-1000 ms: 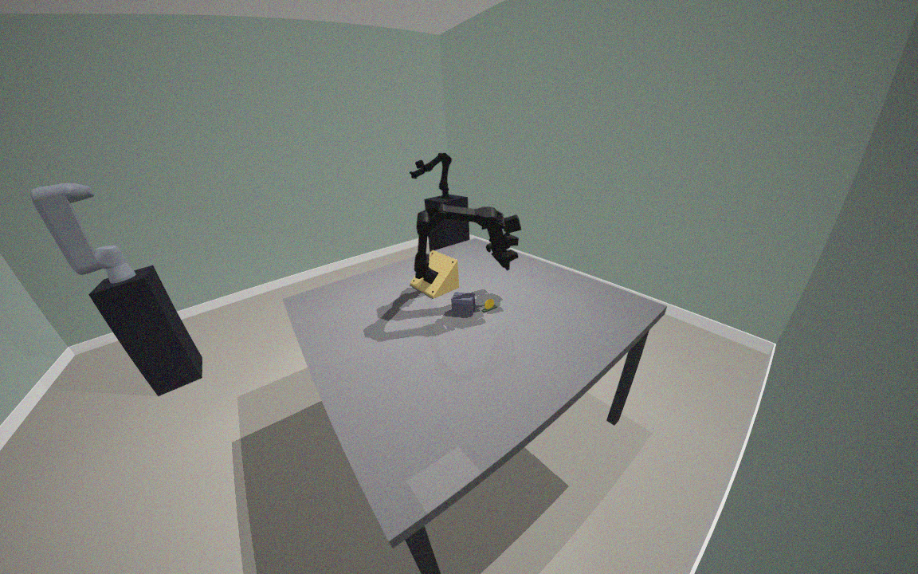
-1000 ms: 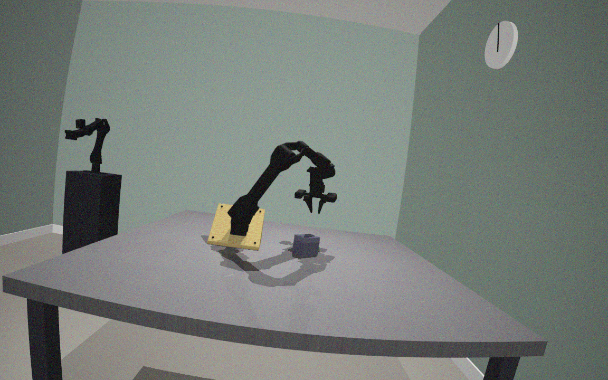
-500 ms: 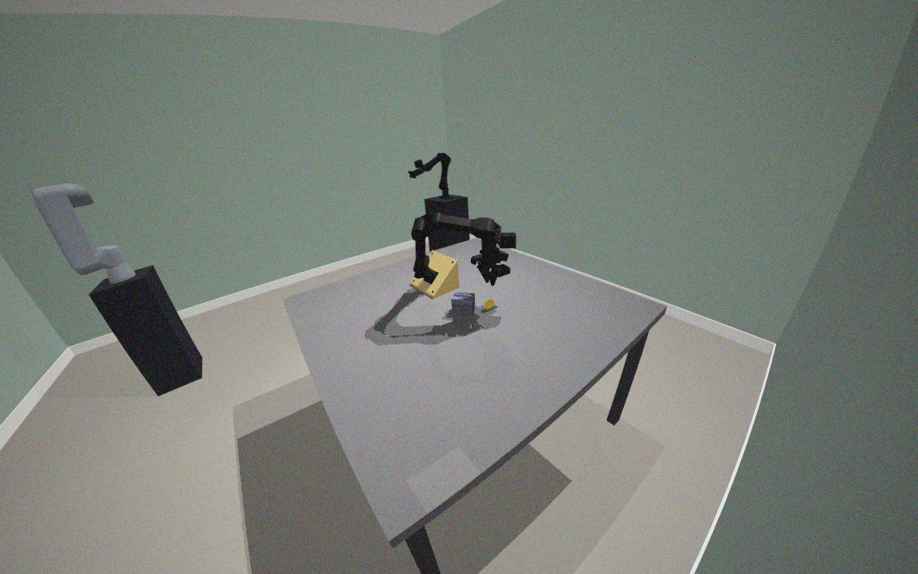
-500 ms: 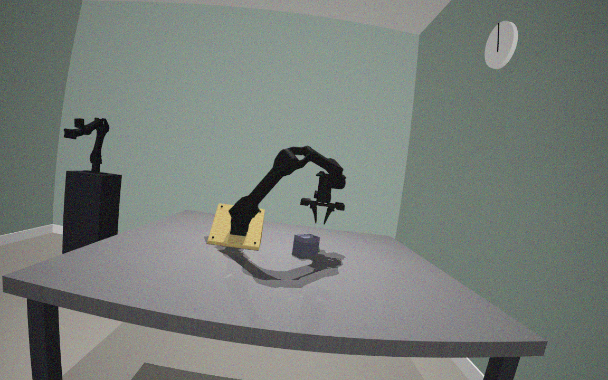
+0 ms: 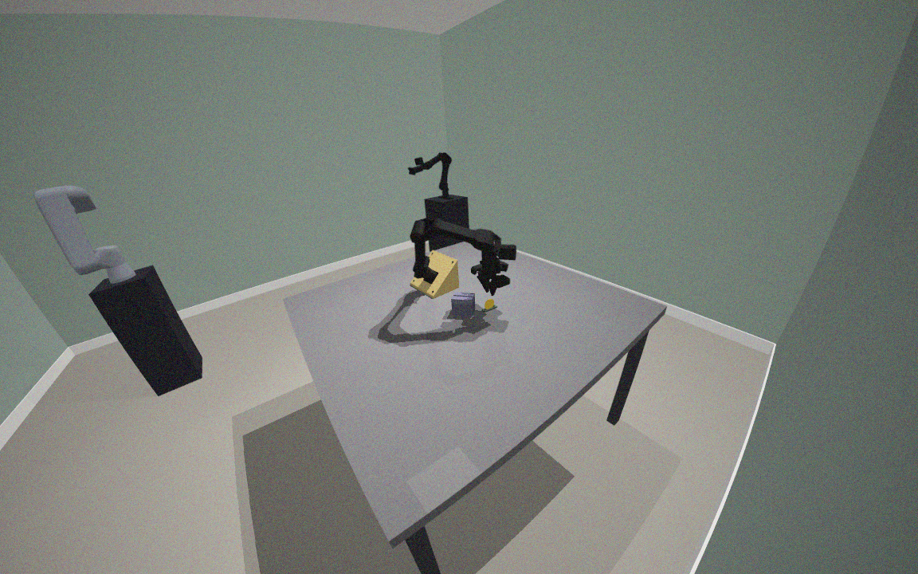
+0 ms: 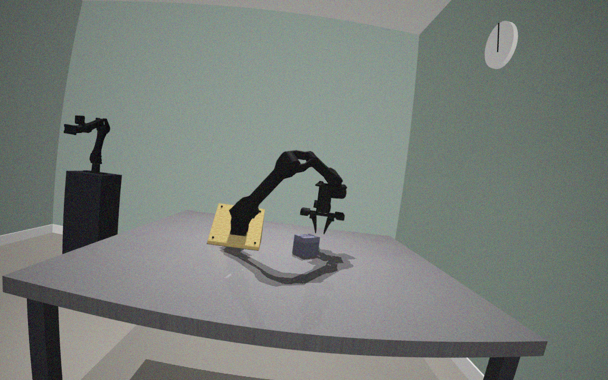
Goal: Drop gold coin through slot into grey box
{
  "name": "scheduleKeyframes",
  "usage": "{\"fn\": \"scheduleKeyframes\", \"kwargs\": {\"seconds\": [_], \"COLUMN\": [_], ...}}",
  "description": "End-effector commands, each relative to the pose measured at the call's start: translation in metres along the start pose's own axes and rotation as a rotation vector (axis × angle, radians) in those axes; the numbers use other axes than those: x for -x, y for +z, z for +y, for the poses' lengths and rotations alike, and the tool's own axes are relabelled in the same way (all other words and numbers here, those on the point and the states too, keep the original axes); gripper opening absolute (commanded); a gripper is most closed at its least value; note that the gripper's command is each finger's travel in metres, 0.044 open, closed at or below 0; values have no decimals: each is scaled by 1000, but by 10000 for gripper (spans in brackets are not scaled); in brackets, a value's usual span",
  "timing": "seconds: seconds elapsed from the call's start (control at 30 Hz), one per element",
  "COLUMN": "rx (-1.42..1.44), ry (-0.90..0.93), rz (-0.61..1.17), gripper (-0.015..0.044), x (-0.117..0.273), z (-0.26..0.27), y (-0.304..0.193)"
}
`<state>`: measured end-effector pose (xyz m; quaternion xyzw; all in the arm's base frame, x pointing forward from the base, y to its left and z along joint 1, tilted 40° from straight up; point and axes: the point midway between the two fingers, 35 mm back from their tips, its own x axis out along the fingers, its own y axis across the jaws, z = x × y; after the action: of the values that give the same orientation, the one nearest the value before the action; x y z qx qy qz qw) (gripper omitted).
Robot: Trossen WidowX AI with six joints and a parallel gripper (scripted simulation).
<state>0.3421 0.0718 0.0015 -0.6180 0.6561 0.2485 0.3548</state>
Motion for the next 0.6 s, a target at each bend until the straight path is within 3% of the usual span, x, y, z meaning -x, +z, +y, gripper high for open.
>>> {"fn": "scheduleKeyframes", "kwargs": {"seconds": [0.0,0.57], "rx": [8,8], "ry": [6,6], "rz": [8,8], "gripper": [161,161], "x": [-9,-34], "z": [2,1], "y": [-2,-2]}}
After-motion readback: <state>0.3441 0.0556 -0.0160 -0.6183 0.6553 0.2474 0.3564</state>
